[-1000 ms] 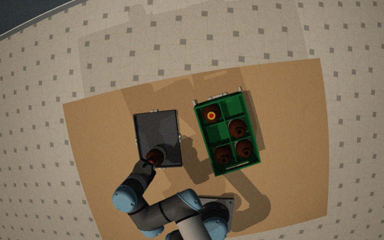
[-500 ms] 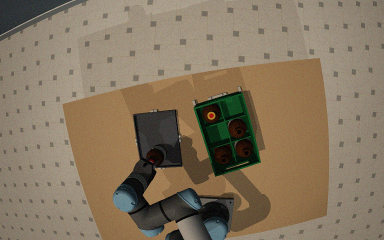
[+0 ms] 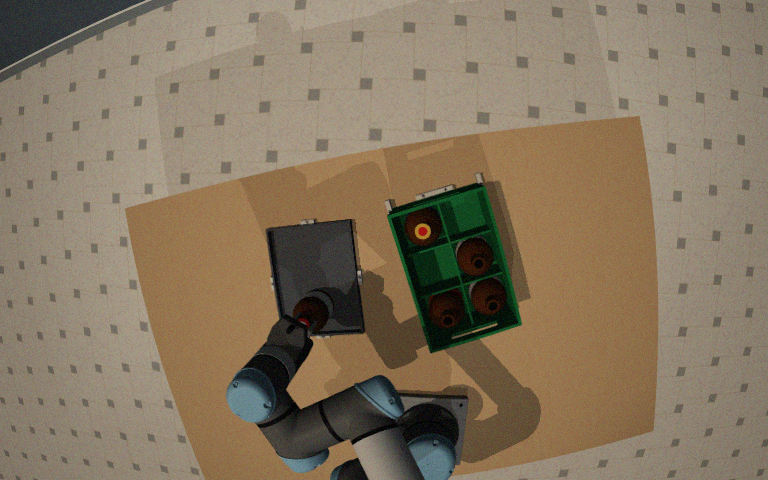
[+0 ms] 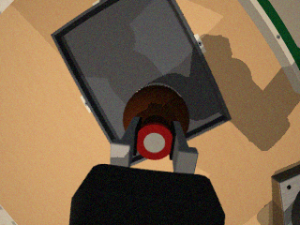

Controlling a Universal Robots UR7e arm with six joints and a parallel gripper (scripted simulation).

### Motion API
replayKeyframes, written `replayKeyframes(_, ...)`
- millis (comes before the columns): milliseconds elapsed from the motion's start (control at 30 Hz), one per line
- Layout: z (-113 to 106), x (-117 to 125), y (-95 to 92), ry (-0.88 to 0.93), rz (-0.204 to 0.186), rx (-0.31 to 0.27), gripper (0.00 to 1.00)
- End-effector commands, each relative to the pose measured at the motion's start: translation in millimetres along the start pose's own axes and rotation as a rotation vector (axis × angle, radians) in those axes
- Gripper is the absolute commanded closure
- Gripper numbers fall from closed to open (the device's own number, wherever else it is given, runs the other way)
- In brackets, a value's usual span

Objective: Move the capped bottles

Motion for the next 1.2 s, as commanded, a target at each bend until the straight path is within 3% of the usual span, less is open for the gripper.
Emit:
replayKeyframes(0,0.2,-0.3,0.7,0.0,0.001,0.001,1.0)
replayKeyframes(333,0.2,-0.3,3.2,0.0,0.001,0.001,1.0)
replayKeyframes(367,0.2,-0.3,2.7,0.0,0.001,0.001,0.0)
replayKeyframes(1167,0.2,-0.3,2.7,0.0,0.001,0.001,0.0)
Point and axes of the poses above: the point where the finger pads meet when closed, its own y axis out along the fingers, its own x axis across the jaws, z = x × y, the point moved 6 cm from there along -y, back along the fingers, and after that the axes turned 3 degrees about -y, right-handed, at the moved point
